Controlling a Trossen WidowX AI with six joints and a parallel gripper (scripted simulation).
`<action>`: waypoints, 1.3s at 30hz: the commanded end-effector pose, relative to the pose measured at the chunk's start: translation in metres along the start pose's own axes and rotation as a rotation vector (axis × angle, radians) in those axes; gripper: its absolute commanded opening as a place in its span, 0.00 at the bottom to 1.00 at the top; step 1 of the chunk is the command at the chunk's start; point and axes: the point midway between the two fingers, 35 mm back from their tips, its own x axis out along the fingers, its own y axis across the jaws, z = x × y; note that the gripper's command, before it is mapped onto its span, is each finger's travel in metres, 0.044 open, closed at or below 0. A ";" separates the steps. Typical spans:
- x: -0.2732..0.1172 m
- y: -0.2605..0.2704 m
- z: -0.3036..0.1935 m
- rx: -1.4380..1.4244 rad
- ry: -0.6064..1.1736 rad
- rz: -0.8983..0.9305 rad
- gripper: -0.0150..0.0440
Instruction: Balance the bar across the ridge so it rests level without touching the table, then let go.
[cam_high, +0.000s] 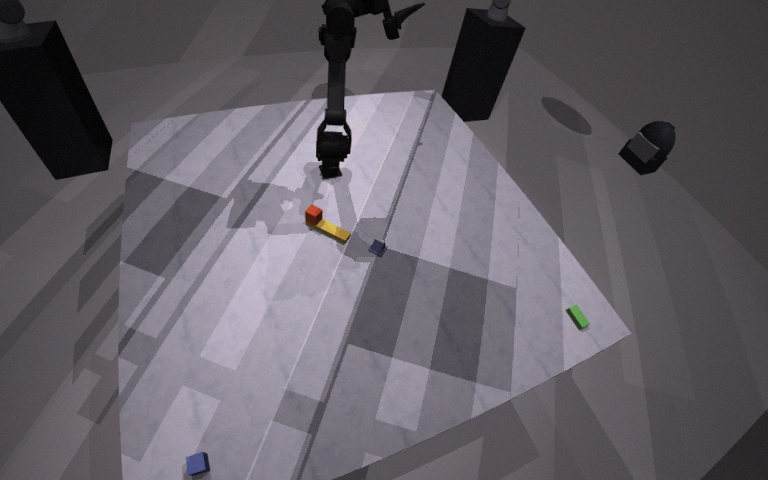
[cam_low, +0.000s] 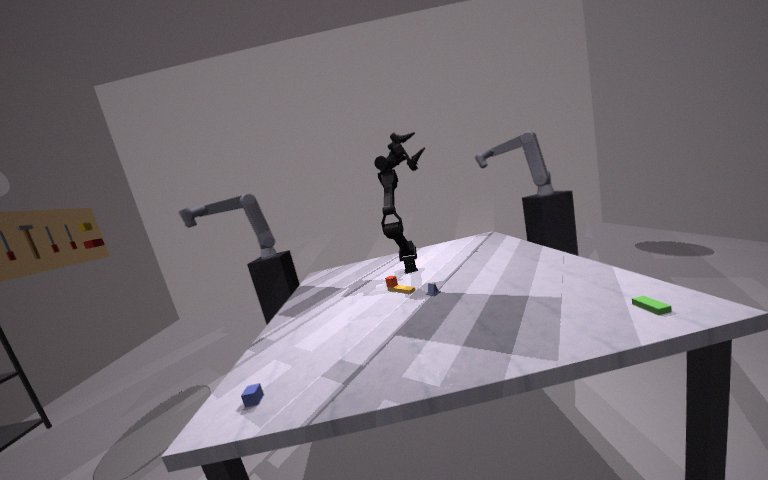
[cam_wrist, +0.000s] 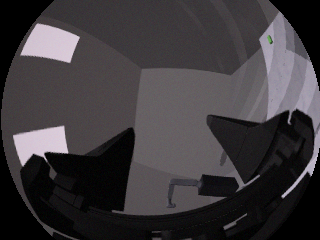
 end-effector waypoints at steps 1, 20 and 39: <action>0.000 0.000 0.000 -0.003 -0.001 0.000 0.89; -0.002 0.014 -0.029 -0.398 -0.136 0.019 0.79; 0.015 0.009 -0.057 -0.808 -0.227 -0.026 0.79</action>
